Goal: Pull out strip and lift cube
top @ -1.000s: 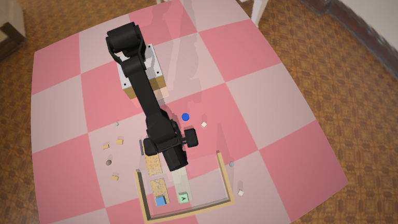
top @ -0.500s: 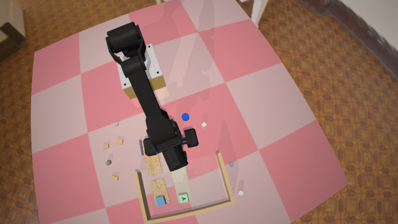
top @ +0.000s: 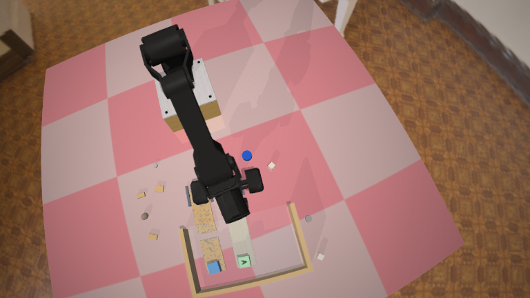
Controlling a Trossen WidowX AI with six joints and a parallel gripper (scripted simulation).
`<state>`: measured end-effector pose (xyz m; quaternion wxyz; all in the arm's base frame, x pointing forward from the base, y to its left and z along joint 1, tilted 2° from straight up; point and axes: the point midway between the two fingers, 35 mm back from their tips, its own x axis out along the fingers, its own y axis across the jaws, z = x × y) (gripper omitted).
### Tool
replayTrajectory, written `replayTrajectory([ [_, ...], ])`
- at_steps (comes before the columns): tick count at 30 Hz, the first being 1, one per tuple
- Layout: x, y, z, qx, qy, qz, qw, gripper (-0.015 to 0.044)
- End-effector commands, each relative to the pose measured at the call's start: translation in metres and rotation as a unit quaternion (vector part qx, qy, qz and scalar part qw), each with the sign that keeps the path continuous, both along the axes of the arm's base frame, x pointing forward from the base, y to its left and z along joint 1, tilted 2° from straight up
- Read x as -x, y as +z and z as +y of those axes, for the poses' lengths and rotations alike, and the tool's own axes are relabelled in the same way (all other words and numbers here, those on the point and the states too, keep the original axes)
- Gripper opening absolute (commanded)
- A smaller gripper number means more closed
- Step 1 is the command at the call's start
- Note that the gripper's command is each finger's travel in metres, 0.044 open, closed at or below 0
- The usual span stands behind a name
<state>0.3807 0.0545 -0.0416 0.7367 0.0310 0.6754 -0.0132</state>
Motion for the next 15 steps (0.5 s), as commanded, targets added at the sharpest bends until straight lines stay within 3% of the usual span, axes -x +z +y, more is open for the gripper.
replayTrajectory([
  [1, 0.011, -0.004, 0.0, 0.001, -0.002, 0.008, 1.0, 0.0],
  [15, 0.032, -0.007, 0.001, 0.001, -0.002, 0.009, 1.0, 0.0],
])
